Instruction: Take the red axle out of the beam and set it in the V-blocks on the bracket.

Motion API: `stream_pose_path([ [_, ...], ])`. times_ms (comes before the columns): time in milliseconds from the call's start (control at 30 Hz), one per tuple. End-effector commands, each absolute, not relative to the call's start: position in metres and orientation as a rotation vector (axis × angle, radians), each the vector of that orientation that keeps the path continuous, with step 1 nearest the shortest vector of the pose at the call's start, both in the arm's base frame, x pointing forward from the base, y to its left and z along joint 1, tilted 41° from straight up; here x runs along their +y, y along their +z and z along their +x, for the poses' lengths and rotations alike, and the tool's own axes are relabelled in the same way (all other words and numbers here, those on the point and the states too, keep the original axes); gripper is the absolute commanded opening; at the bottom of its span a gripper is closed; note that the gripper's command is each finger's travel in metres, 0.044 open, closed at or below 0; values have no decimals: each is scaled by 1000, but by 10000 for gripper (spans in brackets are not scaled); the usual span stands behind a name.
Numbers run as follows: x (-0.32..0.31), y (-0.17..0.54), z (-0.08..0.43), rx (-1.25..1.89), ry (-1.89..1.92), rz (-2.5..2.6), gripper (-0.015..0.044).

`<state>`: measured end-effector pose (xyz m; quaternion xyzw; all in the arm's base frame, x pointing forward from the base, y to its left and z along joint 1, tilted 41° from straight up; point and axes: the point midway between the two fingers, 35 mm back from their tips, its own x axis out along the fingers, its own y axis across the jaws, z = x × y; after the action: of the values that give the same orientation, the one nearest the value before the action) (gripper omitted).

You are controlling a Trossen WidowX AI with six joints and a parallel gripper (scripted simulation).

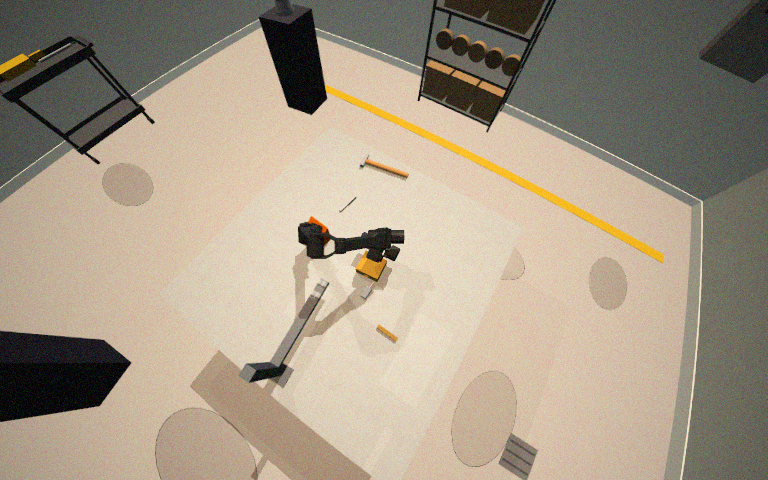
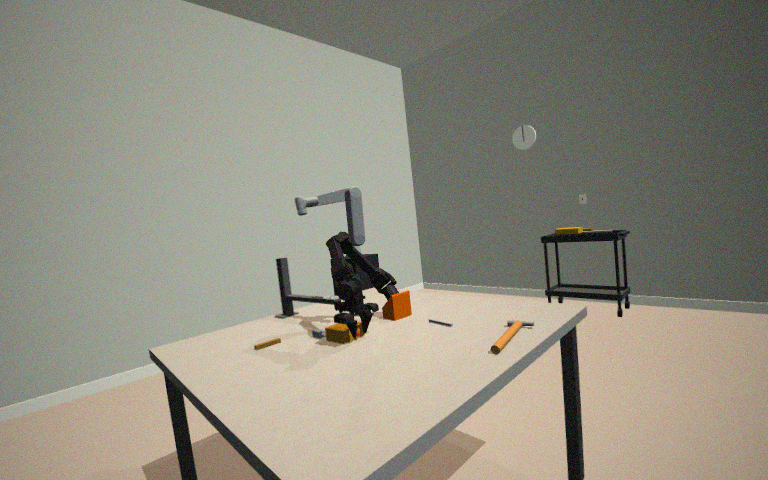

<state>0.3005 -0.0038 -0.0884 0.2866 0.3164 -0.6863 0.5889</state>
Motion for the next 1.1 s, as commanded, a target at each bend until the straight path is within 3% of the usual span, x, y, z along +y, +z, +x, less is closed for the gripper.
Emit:
stream_pose_path([
  [0,-4,-88,301,736,-1598,669,151],
  [167,-4,-88,301,736,-1598,669,20],
  [267,-4,-88,301,736,-1598,669,0],
  [1067,16,-104,304,739,-1594,671,0],
])
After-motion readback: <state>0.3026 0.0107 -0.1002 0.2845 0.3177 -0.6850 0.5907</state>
